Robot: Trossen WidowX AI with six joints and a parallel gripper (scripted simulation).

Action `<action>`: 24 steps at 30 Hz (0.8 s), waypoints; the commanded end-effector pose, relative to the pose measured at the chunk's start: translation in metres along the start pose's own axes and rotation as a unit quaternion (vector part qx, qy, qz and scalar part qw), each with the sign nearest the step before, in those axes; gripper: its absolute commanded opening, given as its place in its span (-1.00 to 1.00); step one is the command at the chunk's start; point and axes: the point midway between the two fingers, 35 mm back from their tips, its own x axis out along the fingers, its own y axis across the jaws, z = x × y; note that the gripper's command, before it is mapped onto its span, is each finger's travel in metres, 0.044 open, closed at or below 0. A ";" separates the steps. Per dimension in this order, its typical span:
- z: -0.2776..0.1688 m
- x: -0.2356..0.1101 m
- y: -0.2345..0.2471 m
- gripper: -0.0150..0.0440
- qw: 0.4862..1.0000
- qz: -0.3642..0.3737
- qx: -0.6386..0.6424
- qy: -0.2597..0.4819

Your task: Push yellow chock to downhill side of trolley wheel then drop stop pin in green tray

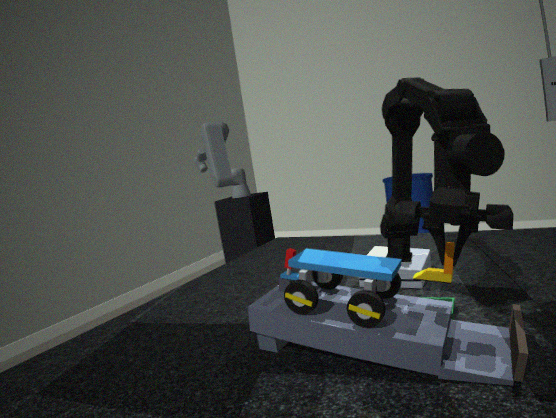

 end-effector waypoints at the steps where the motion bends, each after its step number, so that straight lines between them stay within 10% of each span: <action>1: 0.000 0.012 -0.001 -0.49 1.000 -0.005 -0.003 0.003; 24: -0.001 0.046 -0.005 -0.49 1.000 -0.005 -0.003 0.003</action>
